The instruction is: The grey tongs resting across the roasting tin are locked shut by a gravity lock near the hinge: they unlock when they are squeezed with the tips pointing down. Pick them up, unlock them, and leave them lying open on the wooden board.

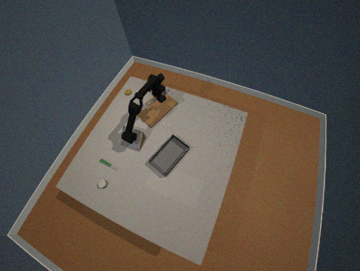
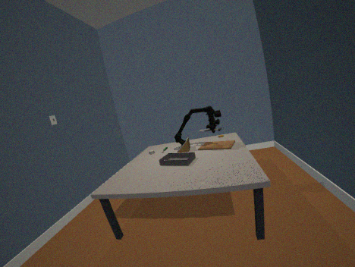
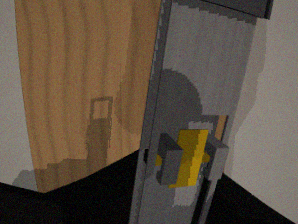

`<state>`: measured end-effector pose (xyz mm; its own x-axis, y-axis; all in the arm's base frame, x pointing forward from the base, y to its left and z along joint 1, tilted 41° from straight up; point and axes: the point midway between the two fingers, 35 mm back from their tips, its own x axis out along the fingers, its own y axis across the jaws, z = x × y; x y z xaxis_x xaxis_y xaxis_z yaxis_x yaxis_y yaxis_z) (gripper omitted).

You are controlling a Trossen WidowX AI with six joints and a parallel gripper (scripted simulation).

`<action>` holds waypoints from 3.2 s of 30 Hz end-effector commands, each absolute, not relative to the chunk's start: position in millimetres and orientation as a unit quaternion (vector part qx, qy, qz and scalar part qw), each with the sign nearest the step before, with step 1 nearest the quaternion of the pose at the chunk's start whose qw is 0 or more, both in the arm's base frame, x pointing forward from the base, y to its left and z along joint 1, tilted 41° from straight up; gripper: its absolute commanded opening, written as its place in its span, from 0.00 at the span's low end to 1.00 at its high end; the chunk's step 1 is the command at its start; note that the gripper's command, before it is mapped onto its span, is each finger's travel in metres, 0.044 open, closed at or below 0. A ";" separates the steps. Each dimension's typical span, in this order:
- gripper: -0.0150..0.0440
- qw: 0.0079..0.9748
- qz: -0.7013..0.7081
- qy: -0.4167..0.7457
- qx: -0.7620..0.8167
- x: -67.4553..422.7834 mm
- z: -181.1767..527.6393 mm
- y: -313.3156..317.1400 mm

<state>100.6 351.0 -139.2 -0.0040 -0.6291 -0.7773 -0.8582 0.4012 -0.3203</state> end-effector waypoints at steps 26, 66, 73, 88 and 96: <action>0.00 0.484 0.228 0.641 -0.550 47.6 -165.4 369.2; 0.00 0.642 0.378 0.471 -0.472 40.3 -158.0 383.7; 0.00 0.666 0.399 0.439 -0.452 38.9 -149.8 381.4; 0.00 0.713 0.438 0.370 -0.402 36.1 -125.8 370.9; 0.00 0.736 0.456 0.334 -0.372 35.1 -109.7 361.6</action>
<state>35.1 363.8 -116.3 0.3505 0.3917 -0.8507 -0.9221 0.3031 -0.2404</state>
